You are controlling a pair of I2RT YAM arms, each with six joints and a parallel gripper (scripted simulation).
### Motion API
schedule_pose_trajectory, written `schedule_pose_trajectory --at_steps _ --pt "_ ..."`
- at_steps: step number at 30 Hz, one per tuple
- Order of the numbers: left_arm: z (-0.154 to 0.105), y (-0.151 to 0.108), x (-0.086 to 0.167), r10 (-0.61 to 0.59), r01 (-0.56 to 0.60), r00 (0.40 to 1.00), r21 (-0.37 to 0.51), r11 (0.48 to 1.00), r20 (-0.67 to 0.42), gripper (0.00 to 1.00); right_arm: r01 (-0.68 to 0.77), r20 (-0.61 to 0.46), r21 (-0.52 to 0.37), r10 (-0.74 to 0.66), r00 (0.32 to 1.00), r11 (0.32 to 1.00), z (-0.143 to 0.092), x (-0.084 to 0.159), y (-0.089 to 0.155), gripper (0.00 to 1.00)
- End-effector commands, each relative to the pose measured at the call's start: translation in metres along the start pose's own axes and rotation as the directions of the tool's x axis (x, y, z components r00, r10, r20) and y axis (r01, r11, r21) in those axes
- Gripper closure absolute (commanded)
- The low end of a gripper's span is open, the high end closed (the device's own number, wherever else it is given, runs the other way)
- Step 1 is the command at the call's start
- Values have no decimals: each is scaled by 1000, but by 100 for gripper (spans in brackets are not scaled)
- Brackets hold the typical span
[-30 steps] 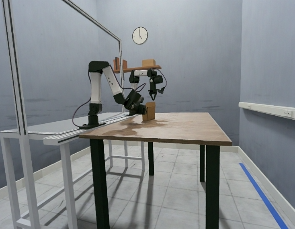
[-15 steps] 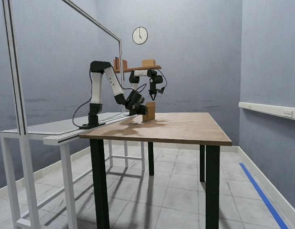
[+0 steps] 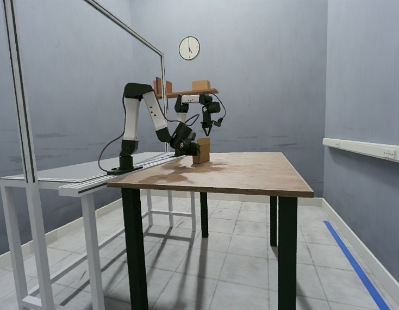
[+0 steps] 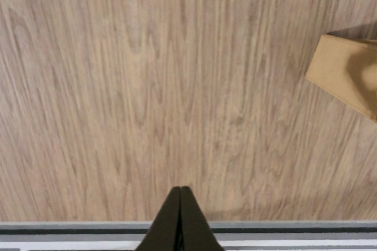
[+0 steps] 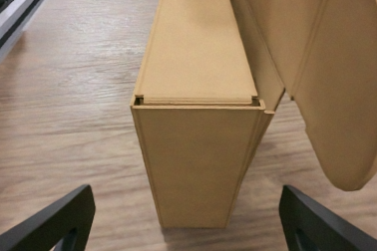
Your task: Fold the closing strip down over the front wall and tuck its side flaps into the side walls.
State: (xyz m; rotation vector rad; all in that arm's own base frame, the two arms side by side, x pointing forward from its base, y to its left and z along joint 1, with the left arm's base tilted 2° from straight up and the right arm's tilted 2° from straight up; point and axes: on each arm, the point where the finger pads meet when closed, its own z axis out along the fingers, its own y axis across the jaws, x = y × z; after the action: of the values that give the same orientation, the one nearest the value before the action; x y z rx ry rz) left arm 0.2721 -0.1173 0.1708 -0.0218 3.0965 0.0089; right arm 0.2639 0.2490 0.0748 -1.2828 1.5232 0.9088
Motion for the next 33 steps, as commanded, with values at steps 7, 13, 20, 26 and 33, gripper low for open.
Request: schedule_pose_trajectory --at_steps 7,13,20,26,33 --pt "5 -2 7 19 -19 999 -6 1000 -37 99 5 6 14 -5 1000 1000 8 -3 -6 20" --pt "5 -2 7 19 -19 999 -6 1000 -37 99 8 8 15 -8 1000 1000 12 -4 -7 20" --pt "5 -2 7 19 -19 999 -6 1000 -37 99 11 11 16 -11 1000 1000 16 -6 -8 20" --pt "5 -2 7 19 -19 999 -6 1000 -37 99 6 7 15 -6 1000 1000 19 -4 -7 20" --pt "5 -2 7 19 -19 999 -6 1000 -37 99 6 7 14 -6 1000 1000 23 -3 -6 20"
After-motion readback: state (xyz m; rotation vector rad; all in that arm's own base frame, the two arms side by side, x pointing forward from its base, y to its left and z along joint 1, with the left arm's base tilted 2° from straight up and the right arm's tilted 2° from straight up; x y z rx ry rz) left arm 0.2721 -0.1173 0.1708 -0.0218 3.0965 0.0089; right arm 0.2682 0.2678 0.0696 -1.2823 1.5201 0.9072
